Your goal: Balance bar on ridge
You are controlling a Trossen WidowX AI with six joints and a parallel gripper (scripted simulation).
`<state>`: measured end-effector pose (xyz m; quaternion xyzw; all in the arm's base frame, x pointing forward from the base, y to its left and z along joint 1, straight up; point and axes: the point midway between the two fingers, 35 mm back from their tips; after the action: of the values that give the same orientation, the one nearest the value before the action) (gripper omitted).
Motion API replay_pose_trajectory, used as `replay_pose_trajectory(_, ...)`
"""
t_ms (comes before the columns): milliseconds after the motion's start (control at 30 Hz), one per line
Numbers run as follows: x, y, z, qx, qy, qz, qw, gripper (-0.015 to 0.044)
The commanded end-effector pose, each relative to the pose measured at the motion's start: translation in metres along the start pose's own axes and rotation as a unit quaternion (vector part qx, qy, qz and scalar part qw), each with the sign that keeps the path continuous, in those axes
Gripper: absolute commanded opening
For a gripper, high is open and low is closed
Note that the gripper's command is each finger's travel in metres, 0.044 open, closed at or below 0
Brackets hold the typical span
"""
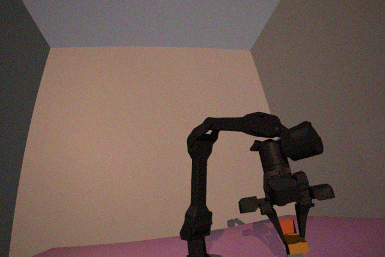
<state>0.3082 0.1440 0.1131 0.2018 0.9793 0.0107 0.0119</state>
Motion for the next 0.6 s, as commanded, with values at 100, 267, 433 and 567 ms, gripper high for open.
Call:
replay_pose_trajectory(100, -0.0004, -0.0002, 0.0007, 0.001, -0.001, 0.002, 1.0, 0.0)
replay_pose_trajectory(267, -0.0004, -0.0002, 0.0011, 0.001, -0.001, 0.002, 1.0, 0.0)
replay_pose_trajectory(433, -0.0004, -0.0002, 0.0016, 0.001, -0.001, 0.002, 1.0, 0.0)
replay_pose_trajectory(567, -0.0004, -0.0002, 0.002, 0.001, -0.001, 0.002, 1.0, 0.0)
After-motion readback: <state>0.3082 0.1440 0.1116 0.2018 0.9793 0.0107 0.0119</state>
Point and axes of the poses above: the point midway between the two fingers, 35 mm back from their tips, its own z axis out along the fingers, its own y axis across the jaws, x = y × z, and after that the axes turned 4 degrees about -z, right-handed
